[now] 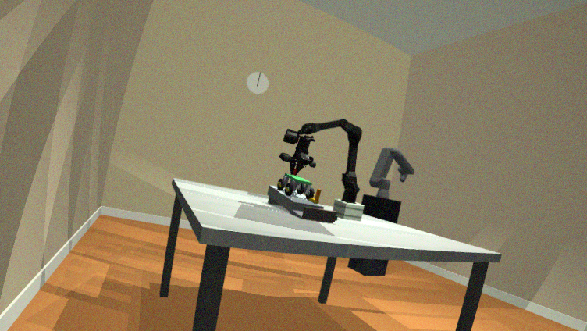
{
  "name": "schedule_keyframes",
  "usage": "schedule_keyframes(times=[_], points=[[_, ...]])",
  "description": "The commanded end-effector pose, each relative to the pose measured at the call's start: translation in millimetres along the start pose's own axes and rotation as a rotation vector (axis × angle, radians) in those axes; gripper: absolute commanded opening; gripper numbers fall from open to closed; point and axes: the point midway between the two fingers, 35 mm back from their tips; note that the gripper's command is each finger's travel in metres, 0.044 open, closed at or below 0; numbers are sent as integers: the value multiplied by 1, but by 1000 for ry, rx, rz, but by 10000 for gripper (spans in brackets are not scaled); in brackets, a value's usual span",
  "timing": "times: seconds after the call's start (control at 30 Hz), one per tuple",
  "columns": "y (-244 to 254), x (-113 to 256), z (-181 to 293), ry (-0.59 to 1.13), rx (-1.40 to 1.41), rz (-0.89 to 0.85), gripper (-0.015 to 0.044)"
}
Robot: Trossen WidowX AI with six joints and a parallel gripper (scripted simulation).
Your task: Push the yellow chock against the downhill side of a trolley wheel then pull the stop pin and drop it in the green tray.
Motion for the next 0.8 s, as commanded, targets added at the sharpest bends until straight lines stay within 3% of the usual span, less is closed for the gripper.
schedule_keyframes(times=[0.0,0.77], points=[[-1,4,2,7,-4,3,0],[1,8,24,9,-4,3,0]])
Point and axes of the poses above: the point midway between the two fingers, 35 mm back from their tips, its own x axis back along the fingers, its own y axis across the jaws, z = x × y, and after that the axes turned 4 degrees about x, right-handed
